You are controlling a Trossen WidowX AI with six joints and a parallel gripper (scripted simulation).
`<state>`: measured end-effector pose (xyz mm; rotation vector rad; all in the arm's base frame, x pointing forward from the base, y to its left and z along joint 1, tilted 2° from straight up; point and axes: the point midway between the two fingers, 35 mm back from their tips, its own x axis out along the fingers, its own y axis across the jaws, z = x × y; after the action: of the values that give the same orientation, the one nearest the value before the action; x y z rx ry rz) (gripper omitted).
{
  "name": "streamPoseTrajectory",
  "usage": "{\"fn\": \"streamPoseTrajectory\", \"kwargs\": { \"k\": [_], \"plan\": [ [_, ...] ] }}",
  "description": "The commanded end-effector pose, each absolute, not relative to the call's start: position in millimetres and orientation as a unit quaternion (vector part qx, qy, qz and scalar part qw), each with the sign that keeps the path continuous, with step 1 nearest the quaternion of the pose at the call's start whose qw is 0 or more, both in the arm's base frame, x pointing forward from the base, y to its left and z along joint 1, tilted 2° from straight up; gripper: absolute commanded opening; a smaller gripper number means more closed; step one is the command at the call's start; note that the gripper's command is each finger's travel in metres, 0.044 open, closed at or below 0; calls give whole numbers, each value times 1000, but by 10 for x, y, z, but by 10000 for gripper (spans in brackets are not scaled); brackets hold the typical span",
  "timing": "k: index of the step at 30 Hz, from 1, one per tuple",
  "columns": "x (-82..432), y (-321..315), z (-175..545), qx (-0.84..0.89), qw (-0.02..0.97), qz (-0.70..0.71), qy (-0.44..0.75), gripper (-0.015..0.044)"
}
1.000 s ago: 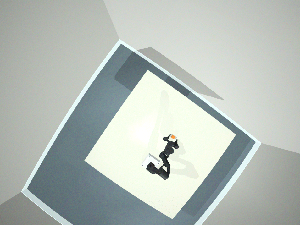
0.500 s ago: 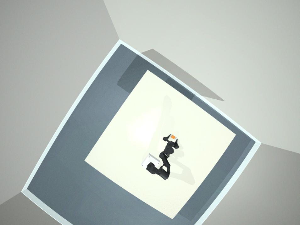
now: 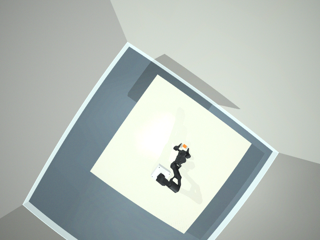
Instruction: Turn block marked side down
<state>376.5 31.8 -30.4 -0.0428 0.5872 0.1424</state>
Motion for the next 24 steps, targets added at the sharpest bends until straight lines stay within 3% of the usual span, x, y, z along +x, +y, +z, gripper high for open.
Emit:
{"fn": "streamPoseTrajectory", "kwargs": {
  "k": [1, 7, 24],
  "plan": [
    [3904, 323, -133, -24, 937, 68, 341, 440],
    [3797, 312, 206, -31, 896, 64, 439, 440],
    [3602, 296, 491, -37, 867, 64, 493, 440]
  ]
}}
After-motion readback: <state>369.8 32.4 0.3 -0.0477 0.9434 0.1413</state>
